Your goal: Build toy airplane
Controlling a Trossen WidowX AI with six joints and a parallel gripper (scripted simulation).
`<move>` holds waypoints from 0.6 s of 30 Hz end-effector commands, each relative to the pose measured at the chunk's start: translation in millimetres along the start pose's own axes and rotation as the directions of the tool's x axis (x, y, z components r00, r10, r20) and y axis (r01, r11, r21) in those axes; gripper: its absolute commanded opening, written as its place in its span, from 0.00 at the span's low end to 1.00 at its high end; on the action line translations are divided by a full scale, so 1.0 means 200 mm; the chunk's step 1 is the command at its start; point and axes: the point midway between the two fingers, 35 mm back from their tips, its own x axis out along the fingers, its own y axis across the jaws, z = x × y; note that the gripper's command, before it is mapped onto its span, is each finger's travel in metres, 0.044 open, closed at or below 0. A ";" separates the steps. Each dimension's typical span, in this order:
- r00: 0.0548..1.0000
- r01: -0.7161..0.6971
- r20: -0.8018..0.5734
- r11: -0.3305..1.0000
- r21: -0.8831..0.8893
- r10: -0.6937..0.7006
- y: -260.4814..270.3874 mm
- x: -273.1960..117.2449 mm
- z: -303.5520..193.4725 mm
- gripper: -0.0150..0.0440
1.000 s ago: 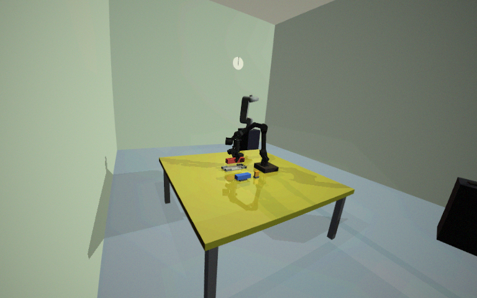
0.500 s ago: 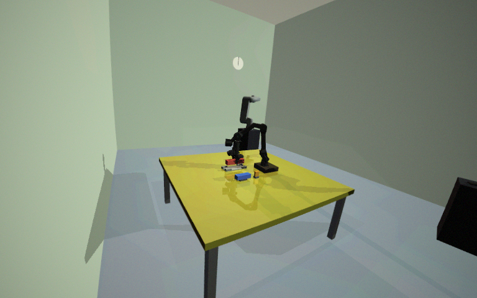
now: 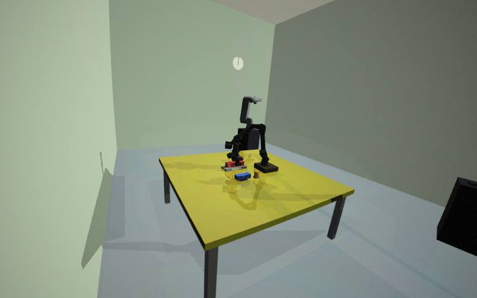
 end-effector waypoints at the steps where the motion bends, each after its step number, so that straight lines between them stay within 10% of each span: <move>1: 1.000 0.005 0.001 1.000 -0.004 -0.005 0.00 0.02 0.00 0.58; 10: 1.000 -0.001 -0.001 1.000 0.000 0.001 0.00 0.01 0.00 0.49; 15: 1.000 -0.001 -0.001 1.000 0.000 0.001 0.00 0.01 0.00 0.27; 18: 1.000 -0.001 -0.001 1.000 0.000 0.001 0.00 0.01 0.00 0.41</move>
